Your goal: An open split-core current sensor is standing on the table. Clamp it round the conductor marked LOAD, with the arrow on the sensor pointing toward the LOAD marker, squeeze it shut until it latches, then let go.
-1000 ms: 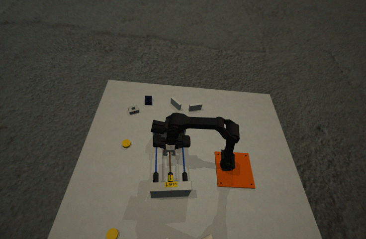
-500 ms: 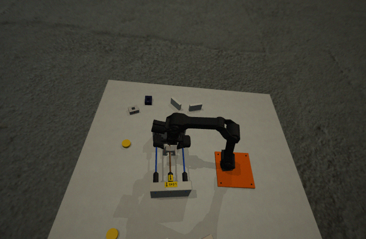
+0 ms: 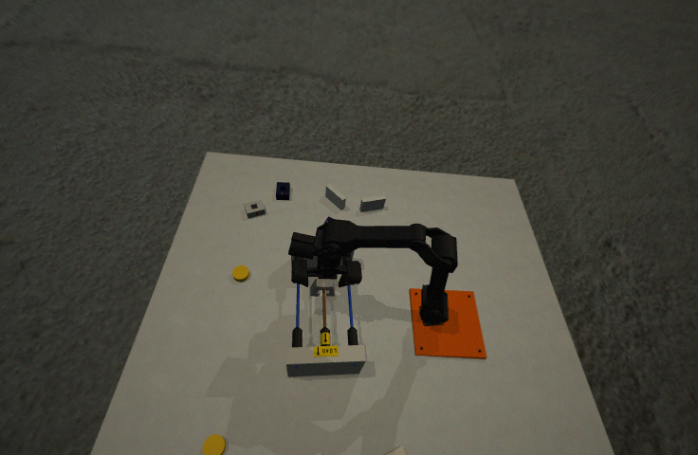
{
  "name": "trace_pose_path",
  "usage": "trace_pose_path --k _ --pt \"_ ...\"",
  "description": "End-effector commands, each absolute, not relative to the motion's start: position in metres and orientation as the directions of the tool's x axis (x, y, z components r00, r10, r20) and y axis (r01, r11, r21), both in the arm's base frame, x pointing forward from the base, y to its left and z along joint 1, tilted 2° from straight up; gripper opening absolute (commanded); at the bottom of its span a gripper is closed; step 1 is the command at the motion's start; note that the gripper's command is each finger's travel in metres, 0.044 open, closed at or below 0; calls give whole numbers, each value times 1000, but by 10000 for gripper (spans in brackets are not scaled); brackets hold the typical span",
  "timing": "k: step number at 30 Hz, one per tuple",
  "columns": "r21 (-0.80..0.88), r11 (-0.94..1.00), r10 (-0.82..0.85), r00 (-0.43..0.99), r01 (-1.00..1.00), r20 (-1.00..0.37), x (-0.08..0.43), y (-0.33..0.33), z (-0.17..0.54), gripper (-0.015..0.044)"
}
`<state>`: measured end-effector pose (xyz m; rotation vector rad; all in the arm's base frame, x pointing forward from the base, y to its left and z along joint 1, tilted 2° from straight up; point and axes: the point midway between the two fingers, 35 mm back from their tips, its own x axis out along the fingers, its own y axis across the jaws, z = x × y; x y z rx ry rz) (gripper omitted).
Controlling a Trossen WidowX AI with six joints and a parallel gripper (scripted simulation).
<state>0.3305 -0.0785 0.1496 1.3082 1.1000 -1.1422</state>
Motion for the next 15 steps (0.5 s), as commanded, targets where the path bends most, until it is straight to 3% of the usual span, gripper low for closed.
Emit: trace_pose_path --k 1,15 --pt "124 -51 3 124 991 -992 330 -79 141 440" --pt "124 -51 3 124 991 -992 332 -79 122 440"
